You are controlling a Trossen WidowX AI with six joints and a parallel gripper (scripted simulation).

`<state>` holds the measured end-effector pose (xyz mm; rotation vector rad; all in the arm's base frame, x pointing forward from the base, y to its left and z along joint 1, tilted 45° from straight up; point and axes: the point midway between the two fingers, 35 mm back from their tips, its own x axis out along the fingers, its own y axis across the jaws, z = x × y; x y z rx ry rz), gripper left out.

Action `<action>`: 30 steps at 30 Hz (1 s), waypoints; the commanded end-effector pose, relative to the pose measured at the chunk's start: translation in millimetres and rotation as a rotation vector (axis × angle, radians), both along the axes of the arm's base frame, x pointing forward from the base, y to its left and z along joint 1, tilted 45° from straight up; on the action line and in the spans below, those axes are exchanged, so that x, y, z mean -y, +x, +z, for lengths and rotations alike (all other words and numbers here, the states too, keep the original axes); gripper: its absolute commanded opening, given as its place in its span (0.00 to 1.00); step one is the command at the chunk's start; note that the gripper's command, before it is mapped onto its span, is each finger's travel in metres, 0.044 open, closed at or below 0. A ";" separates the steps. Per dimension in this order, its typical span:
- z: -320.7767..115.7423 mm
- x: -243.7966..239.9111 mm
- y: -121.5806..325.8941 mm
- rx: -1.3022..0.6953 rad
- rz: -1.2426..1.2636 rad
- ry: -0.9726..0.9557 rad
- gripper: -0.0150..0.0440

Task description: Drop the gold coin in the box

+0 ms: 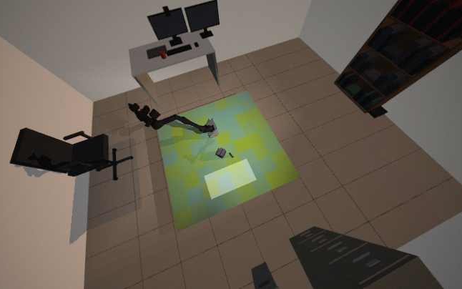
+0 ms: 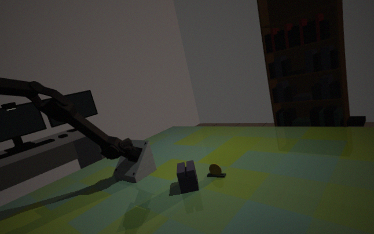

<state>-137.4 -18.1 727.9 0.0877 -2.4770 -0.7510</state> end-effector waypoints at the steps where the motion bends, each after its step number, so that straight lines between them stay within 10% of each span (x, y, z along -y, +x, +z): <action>1: 0.3 0.9 0.6 -0.002 0.001 0.002 0.89; 9: 13.2 65.2 49.2 -0.156 0.095 0.169 0.53; 30: -8.9 191.2 258.9 -0.702 0.404 0.494 0.53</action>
